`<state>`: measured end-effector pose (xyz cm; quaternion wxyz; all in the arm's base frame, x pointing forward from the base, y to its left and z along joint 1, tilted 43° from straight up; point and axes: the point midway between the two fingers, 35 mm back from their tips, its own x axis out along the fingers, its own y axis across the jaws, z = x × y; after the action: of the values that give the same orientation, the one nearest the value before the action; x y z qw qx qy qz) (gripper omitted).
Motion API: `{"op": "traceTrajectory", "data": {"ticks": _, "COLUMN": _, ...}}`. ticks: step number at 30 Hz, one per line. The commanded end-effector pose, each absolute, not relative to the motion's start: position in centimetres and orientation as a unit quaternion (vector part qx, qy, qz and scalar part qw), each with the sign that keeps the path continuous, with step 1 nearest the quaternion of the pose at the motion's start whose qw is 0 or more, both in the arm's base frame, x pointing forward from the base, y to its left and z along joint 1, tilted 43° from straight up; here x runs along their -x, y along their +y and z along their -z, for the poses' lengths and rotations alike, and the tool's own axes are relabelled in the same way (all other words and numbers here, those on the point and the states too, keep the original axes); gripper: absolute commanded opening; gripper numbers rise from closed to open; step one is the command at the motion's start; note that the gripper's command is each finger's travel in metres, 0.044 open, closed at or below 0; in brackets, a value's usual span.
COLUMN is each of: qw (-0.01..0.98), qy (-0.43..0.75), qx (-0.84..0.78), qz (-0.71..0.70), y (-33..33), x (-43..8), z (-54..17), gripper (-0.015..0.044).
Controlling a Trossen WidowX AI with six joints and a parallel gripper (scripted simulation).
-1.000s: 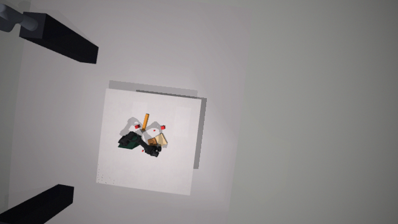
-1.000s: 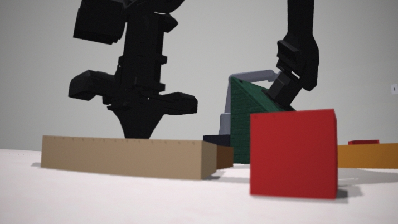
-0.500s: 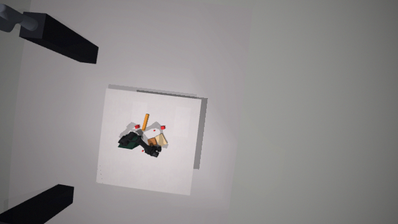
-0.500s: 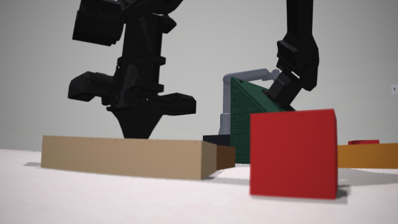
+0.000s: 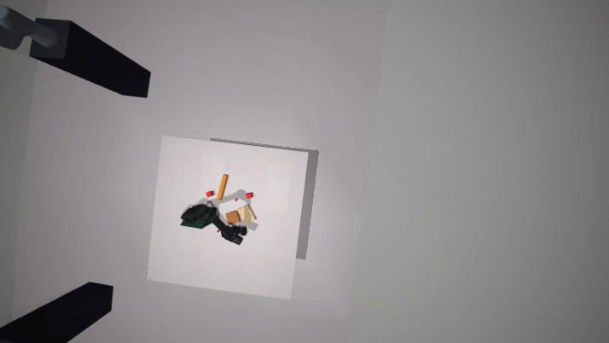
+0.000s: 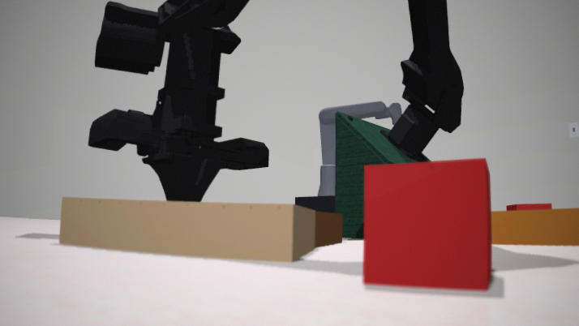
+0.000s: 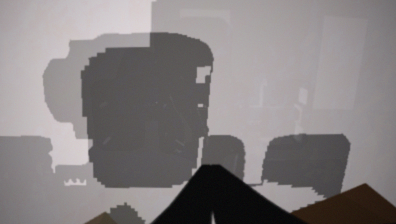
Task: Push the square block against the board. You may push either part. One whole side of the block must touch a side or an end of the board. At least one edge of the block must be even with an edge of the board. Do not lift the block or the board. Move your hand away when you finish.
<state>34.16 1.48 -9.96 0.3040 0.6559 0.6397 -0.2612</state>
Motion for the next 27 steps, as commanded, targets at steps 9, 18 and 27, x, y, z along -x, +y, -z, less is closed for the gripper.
{"op": "traceTrajectory", "data": {"ticks": 9, "qw": 0.302, "qy": 0.643, "qx": -0.653, "qz": 0.262, "y": 0.4, "x": -34.1, "z": 11.4, "gripper": 0.0000}}
{"op": "traceTrajectory", "data": {"ticks": 18, "qw": 0.303, "qy": 0.642, "qx": -0.653, "qz": 0.263, "y": -3.2, "x": -34.1, "z": 7.1, "gripper": 0.0000}}
{"op": "traceTrajectory", "data": {"ticks": 27, "qw": 0.346, "qy": 0.658, "qx": -0.631, "qz": 0.222, "y": 1.2, "x": -30.9, "z": 2.3, "gripper": 0.0000}}
